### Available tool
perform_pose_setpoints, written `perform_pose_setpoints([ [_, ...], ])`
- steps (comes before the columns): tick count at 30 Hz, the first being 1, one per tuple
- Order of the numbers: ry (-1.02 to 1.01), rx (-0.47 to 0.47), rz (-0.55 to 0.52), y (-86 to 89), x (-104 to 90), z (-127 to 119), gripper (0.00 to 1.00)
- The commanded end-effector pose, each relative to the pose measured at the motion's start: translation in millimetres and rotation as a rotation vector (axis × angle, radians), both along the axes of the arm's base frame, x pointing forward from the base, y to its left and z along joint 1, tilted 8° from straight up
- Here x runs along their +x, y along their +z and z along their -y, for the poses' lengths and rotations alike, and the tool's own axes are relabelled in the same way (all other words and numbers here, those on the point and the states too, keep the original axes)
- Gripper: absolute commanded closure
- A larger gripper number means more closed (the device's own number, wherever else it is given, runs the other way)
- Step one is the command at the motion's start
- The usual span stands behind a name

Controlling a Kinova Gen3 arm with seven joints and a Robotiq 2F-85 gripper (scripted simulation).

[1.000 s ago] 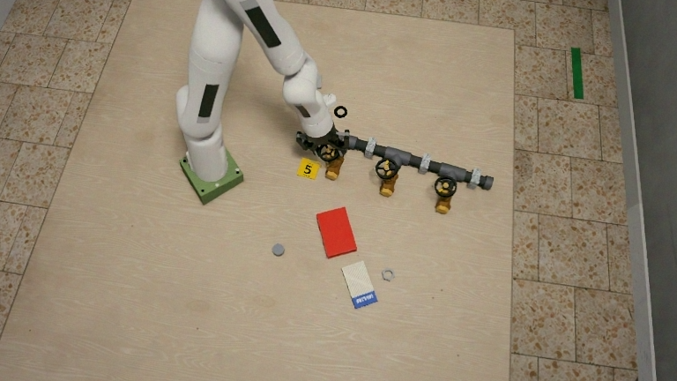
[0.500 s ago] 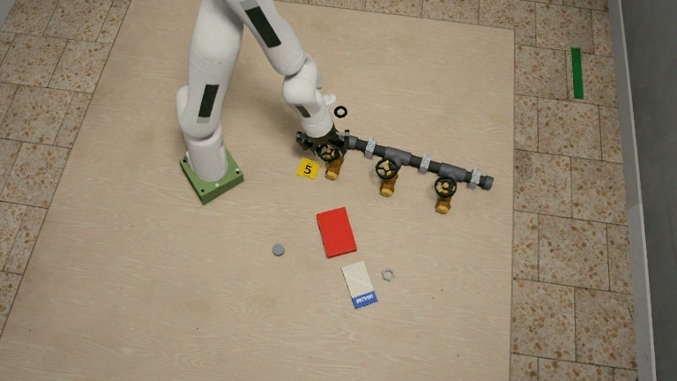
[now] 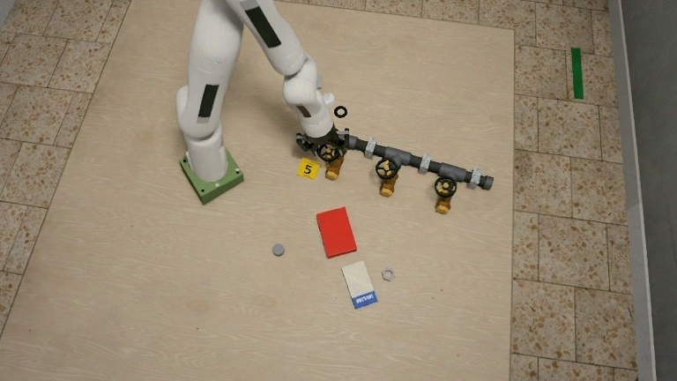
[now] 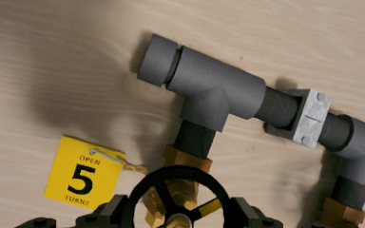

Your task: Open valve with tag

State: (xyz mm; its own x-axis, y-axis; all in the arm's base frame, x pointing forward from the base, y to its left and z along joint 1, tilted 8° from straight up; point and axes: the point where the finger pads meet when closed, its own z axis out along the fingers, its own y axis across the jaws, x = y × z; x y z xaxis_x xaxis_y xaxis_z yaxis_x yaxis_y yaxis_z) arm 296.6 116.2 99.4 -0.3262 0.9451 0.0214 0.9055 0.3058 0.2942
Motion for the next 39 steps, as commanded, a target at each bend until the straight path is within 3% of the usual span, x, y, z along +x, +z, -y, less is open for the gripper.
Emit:
perform_pose_setpoints([
  [1, 0.007, -0.001, 0.001, 0.2, 0.3, -0.1, 0.36],
  [18, 0.469, -0.133, 0.057, 0.2, 0.3, -0.1, 0.36],
  [33, 1.308, -0.371, 0.159, 0.2, 0.3, -0.1, 0.36],
  [35, 1.308, -0.371, 0.159, 0.2, 0.3, -0.1, 0.36],
  [39, 1.545, -0.439, 0.187, 0.2, 0.3, -0.1, 0.36],
])
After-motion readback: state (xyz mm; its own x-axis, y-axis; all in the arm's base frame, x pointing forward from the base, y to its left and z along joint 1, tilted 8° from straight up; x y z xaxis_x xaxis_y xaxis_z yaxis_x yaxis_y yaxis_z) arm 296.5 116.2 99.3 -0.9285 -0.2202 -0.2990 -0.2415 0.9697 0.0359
